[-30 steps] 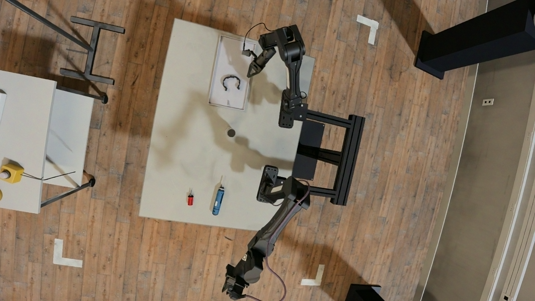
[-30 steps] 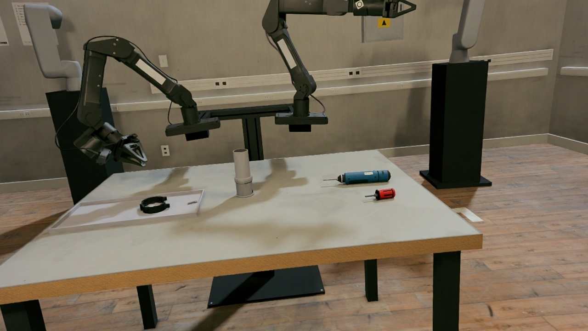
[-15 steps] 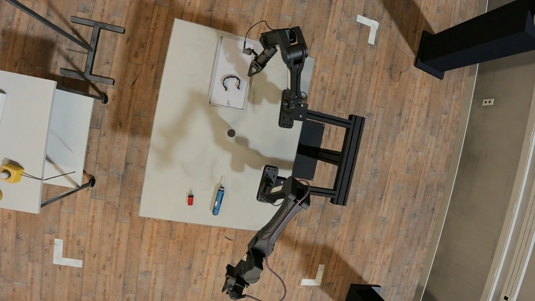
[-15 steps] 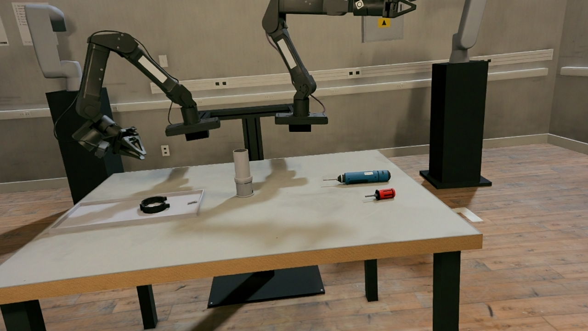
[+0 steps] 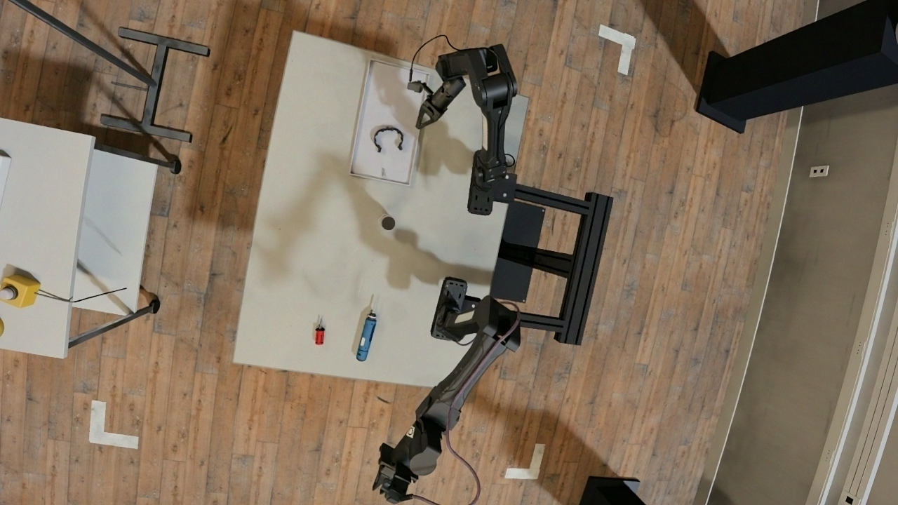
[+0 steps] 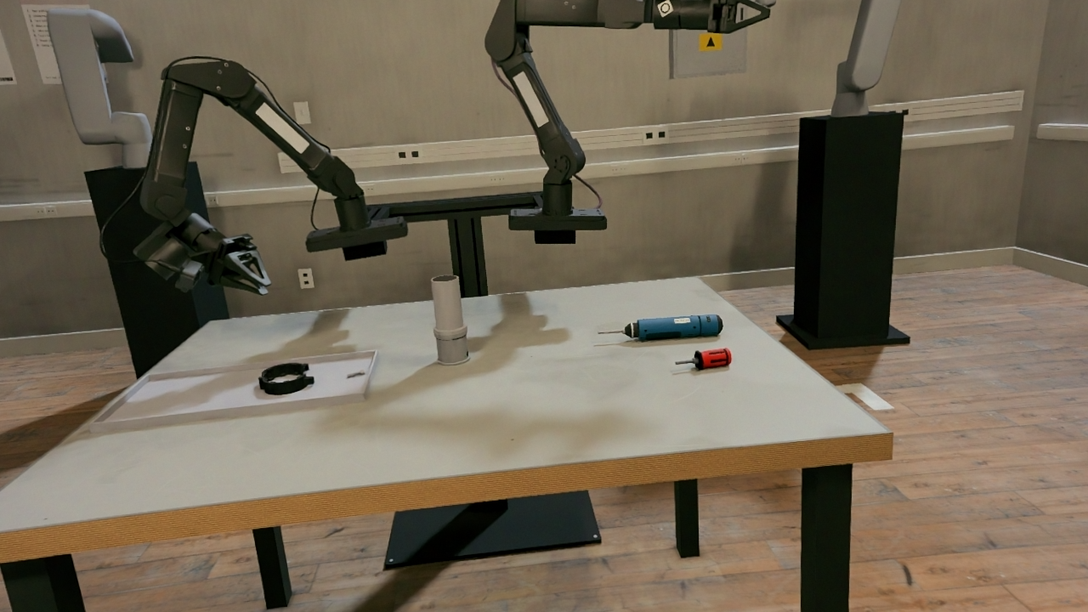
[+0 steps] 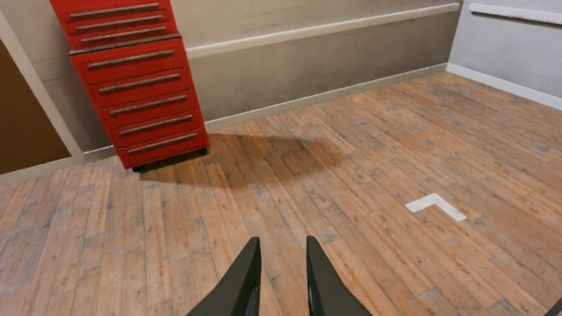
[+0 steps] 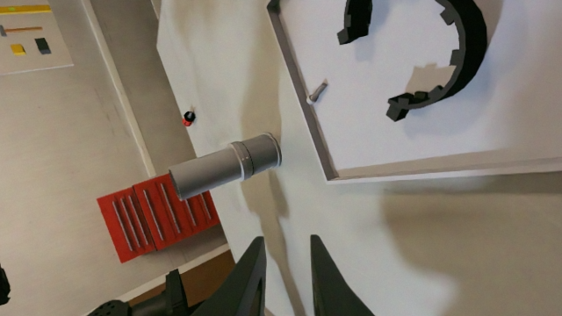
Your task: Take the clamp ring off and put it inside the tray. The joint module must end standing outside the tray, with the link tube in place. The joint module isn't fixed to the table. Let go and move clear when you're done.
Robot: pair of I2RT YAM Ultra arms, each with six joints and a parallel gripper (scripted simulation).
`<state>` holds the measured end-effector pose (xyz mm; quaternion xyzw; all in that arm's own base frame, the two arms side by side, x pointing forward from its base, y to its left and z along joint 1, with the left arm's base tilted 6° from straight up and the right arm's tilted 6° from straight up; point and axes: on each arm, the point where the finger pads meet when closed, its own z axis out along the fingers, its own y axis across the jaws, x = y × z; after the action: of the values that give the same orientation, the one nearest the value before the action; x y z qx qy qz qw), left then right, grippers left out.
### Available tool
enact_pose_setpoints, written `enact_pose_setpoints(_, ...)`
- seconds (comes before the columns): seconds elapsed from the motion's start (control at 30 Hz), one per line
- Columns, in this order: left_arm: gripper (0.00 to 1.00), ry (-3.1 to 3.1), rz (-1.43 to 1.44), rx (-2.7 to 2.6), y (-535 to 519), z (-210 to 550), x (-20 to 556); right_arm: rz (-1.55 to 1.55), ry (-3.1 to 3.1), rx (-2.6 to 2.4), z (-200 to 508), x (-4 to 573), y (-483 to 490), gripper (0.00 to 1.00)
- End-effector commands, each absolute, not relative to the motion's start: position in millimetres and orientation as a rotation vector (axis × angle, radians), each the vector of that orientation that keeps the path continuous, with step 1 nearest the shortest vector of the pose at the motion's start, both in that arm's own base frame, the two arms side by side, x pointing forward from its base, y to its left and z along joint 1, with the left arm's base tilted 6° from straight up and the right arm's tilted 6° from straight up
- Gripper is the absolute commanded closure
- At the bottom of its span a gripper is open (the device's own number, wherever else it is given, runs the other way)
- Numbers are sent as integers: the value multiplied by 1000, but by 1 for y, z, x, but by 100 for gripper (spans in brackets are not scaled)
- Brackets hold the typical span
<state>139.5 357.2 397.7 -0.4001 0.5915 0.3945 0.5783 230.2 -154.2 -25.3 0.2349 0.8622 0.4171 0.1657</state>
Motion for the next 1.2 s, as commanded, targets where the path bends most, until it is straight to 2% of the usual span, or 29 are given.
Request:
enact_pose_setpoints(0.0, 80, 1320, 946, -918, 351, 426, 134, 1182, 2448, 665, -23, 230, -156, 80)
enact_pose_setpoints(0.1, 80, 1320, 946, -918, 351, 426, 134, 1182, 2448, 665, -23, 230, -156, 80)
enact_pose_setpoints(0.5, 80, 1320, 946, -918, 351, 426, 134, 649, 2538, 680, 4, 231, -223, 80)
enact_pose_setpoints(0.67, 80, 1320, 946, -918, 351, 426, 134, 688, 2547, 699, -6, 229, -220, 80)
enact_pose_setpoints(1.07, 80, 1320, 946, -918, 351, 426, 134, 108, 2445, 738, 70, 233, -300, 80)
enact_pose_setpoints(1.17, 80, 1320, 946, -918, 351, 426, 134, 108, 2445, 738, 70, 233, -300, 80)
